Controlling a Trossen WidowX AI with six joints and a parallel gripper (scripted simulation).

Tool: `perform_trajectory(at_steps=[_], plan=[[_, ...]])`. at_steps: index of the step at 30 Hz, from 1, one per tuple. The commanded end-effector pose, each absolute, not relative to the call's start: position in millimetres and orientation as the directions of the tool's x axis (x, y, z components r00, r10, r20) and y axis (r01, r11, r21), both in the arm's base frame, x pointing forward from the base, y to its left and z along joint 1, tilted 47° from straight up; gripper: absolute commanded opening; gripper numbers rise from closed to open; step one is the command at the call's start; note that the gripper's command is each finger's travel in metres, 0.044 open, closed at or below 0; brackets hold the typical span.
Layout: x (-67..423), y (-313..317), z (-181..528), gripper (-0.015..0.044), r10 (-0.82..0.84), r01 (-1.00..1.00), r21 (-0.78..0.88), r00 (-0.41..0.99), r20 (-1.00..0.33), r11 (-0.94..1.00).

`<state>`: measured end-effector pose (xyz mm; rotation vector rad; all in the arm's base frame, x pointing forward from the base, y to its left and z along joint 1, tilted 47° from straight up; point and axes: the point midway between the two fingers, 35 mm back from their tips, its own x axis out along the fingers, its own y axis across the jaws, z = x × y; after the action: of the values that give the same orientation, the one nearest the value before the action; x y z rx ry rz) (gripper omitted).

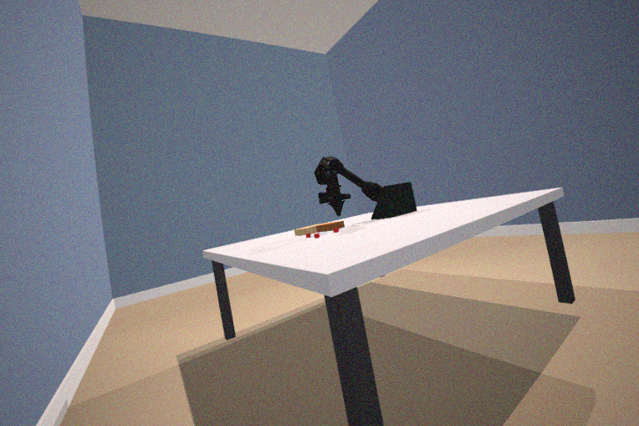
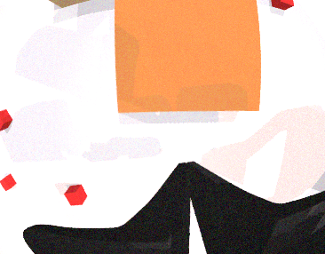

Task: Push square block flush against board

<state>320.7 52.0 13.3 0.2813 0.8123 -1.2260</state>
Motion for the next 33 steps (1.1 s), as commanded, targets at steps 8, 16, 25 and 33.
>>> perform_trajectory(at_steps=[8, 16, 25, 33], plan=[[314.0, 49.1, 11.1, 0.0, -0.719, 0.945, -0.152, 0.108, -0.687, 0.288], [319.1, 11.1, -24.0, 0.0, -0.721, 0.946, -0.152, 0.109, -0.684, 0.287], [321.0, 8.3, -20.7, 0.0, -0.721, 0.946, -0.152, 0.109, -0.685, 0.287], [324.2, 3.2, -14.7, 0.0, -0.72, 0.946, -0.152, 0.109, -0.685, 0.288]])
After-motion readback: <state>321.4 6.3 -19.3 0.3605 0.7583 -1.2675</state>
